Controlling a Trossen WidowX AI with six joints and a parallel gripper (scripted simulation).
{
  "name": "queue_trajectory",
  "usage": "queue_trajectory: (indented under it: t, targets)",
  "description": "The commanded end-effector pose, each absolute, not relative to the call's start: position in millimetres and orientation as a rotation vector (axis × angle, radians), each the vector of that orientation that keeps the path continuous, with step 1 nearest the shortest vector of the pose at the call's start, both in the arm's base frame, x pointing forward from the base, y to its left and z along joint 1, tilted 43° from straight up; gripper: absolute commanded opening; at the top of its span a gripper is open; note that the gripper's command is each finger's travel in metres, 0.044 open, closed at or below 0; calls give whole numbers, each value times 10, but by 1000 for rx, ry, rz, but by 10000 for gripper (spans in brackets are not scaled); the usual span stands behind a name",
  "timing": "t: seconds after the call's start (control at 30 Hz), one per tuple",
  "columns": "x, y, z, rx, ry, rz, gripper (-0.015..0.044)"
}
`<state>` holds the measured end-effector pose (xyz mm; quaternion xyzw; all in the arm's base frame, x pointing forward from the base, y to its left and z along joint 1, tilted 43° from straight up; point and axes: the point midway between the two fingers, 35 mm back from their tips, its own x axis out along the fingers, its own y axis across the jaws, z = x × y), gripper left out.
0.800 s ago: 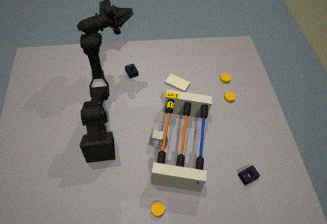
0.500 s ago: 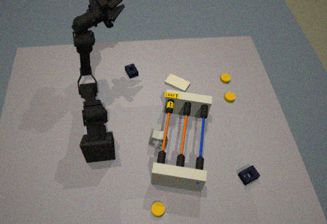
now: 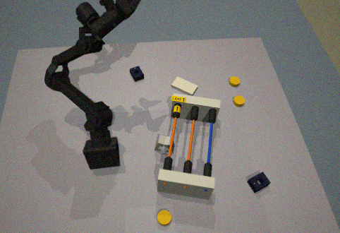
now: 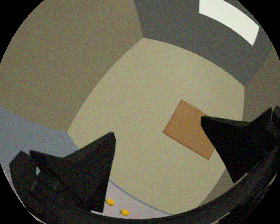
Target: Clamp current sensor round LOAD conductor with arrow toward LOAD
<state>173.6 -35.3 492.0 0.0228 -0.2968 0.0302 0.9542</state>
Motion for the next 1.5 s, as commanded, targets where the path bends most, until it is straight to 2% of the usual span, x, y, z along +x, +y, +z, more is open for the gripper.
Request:
queue_trajectory:
  t: [0.0,0.33,0.63,0.8,1.0,1.13,1.47]
  targets:
    - [2263,-497,4505,118,-478,18,440]
    - [3123,-57,3323,20,-81,-3,440]
    - [3169,4,3205,-6,-37,6,440]
    - [3331,95,2572,-99,302,185,440]
    - [3138,234,1888,-16,705,513,440]
    - [2867,351,1767,235,885,763,440]
    - [2801,376,1817,357,911,835,440]
